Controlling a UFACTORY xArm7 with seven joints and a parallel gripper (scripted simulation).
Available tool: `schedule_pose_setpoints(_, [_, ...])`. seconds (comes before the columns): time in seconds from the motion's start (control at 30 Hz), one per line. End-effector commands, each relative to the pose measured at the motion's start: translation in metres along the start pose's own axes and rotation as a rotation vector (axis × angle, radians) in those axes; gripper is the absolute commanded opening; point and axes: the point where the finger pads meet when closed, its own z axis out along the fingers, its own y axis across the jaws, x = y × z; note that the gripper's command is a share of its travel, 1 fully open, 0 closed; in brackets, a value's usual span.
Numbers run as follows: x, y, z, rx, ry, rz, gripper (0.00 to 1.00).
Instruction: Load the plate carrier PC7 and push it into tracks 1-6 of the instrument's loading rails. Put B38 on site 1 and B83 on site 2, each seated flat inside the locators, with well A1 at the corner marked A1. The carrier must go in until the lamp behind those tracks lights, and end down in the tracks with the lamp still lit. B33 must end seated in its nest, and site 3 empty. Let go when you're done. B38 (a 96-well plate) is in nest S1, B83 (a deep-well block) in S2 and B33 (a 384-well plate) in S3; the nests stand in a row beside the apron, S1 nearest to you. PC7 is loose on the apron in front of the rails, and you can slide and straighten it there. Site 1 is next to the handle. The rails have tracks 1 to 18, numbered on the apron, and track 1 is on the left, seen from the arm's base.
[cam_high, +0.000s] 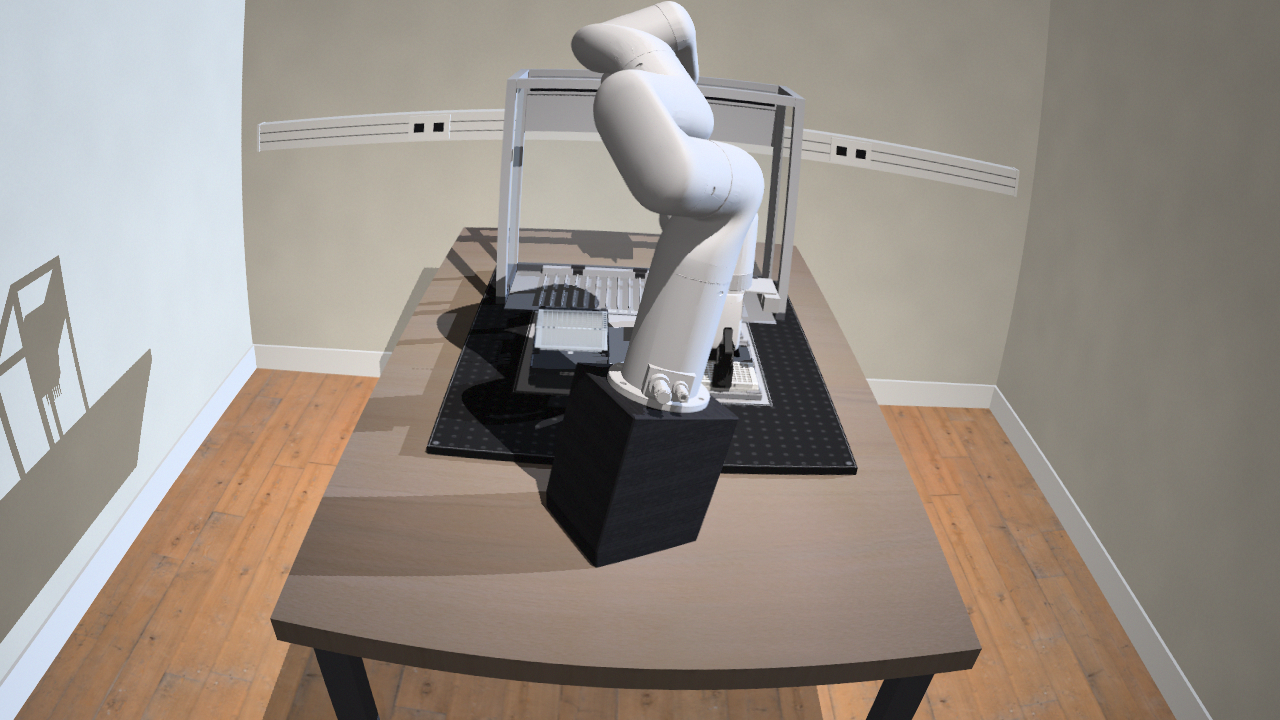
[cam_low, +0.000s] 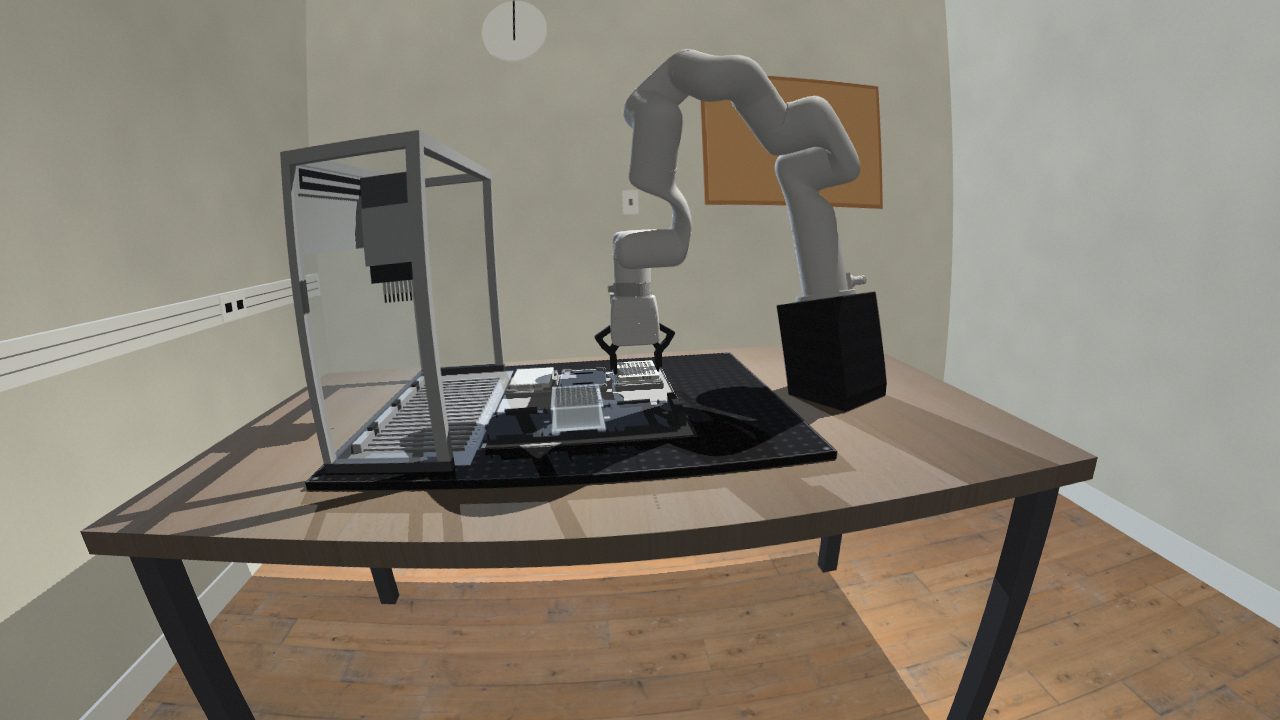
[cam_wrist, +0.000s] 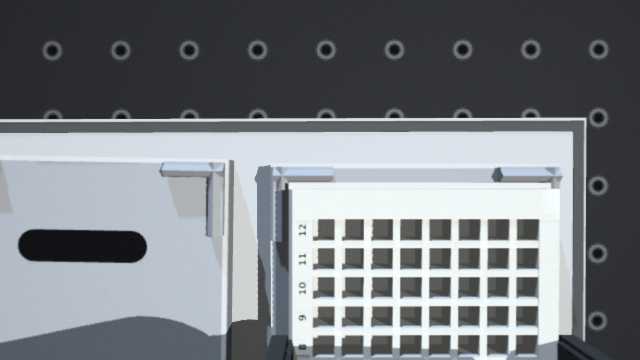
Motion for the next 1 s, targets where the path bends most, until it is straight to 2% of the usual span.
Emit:
schedule_pose_setpoints(0.0, [0.0004,-0.001,-0.0007,0.002,0.001,0.0,0.0])
schedule_pose_setpoints(0.67, [0.0004,-0.001,-0.0007,0.002,0.001,0.0,0.0])
schedule_pose_setpoints(0.97, [0.0004,-0.001,-0.0067,0.002,0.001,0.0,0.0])
